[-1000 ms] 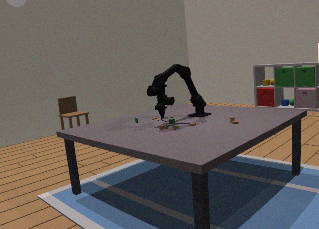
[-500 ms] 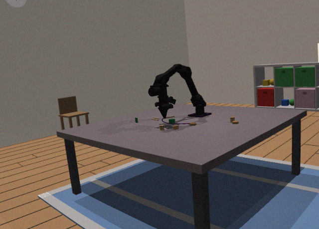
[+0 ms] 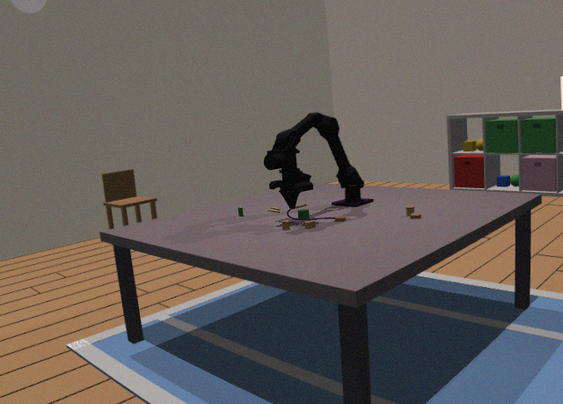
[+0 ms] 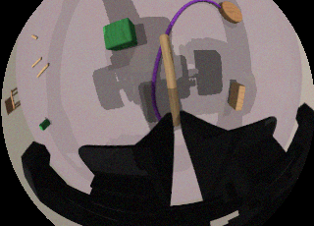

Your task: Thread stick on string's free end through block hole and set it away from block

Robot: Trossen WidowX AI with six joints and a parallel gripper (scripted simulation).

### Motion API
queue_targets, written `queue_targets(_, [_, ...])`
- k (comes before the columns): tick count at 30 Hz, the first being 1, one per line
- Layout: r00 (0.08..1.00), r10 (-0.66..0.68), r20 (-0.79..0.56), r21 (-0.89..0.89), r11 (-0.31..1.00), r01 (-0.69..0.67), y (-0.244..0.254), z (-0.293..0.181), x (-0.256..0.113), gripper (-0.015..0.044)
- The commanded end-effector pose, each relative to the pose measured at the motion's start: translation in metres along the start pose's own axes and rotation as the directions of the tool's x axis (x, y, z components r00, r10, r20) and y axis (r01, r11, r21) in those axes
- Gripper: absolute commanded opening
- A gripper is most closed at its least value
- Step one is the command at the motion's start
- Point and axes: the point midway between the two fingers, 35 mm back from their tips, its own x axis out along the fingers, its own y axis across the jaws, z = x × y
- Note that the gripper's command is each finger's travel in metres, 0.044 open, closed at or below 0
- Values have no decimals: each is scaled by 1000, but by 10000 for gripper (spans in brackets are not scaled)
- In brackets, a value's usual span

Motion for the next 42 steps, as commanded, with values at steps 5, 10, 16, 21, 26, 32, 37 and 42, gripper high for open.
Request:
queue_targets(5, [1000,4,-4,-16,1000,-4,0,-8,-1,0])
queue_targets(10, [1000,4,-5,-16,1000,-4,0,-14,-2,0])
queue_targets(16, [1000,4,-6,-16,1000,-4,-1,-22,-3,0])
queue_targets(21, [1000,4,-6,-16,1000,-4,-1,-28,-3,0])
queue_targets(26, [1000,4,-7,-16,1000,-4,-1,-35,-4,0])
queue_targets(32, [1000,4,-8,-16,1000,-4,-1,-42,-4,0])
queue_targets(37, [1000,4,-8,-16,1000,-4,-1,-49,-4,0])
queue_targets(42, [1000,4,-10,-15,1000,-4,-1,-55,-4,0])
